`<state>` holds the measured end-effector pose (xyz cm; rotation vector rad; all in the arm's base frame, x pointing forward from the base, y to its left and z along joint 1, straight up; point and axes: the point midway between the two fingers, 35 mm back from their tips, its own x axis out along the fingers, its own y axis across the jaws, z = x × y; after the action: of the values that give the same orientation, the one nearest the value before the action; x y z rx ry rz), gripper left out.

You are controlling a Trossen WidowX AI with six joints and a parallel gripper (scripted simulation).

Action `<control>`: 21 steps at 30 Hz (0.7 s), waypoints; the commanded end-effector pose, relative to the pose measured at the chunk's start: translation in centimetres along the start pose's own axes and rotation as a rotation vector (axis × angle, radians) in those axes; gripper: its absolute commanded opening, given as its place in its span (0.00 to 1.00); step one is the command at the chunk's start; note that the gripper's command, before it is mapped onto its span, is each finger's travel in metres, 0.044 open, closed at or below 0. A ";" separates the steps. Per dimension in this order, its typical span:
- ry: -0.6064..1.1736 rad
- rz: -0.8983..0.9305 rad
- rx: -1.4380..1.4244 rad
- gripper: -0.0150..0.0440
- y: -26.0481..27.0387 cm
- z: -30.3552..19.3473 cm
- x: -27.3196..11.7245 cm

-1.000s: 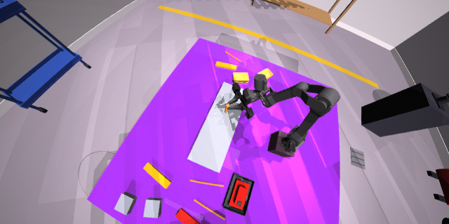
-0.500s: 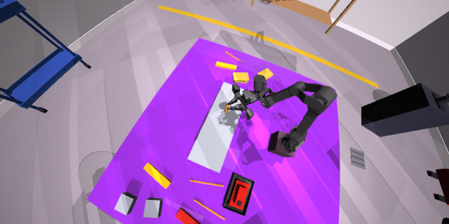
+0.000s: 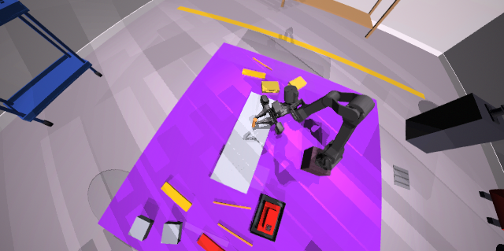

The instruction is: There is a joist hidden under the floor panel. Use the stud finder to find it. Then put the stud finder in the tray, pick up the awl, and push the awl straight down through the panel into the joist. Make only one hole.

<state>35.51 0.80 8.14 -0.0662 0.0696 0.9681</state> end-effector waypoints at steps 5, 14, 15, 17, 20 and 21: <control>-0.001 0.004 -0.004 0.25 0.1 -0.5 0.0; -0.001 0.004 -0.004 0.25 0.1 -1.9 0.2; -0.001 0.004 -0.004 0.25 0.1 -2.0 0.2; -0.001 0.004 -0.003 0.25 0.1 -2.4 0.2; -0.001 0.004 -0.003 0.25 0.1 -2.8 0.3; -0.001 0.004 -0.003 0.25 0.2 -3.0 0.3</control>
<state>35.54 0.80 5.63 -0.0652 0.0704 0.9683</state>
